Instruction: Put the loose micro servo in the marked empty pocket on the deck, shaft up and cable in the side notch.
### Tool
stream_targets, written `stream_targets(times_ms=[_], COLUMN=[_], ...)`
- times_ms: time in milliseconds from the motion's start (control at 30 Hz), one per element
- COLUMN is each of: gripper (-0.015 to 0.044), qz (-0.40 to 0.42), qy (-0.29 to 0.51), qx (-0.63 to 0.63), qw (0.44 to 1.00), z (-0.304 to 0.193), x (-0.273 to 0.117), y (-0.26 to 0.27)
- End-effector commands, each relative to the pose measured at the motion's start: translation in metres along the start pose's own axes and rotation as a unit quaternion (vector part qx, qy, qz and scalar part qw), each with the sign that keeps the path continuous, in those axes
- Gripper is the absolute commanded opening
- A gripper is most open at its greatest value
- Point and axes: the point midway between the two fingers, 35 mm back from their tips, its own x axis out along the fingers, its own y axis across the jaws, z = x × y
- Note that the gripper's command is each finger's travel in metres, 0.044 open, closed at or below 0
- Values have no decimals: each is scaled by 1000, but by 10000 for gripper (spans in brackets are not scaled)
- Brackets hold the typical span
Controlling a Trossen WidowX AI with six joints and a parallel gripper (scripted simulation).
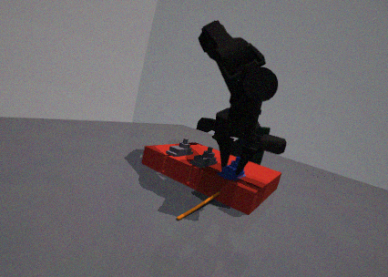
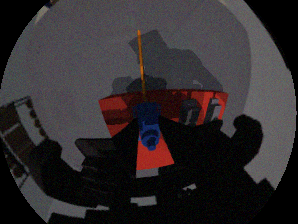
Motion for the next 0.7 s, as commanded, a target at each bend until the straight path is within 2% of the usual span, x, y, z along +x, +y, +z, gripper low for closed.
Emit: stream_targets(times_ms=[0, 167, 333, 467, 667], gripper=[187, 187, 187, 292, 440], qz=[-1, -1, -1, 1, 2], qy=[-1, -1, -1, -4, 1], qx=[-1, -1, -1, -5, -4], qw=[1000, 1000, 1000, 1000, 1000], z=[0, -1, -3, -24, -101], x=[0, -32, -35, -50, -95], y=[0, -1, -1, 3, 3])
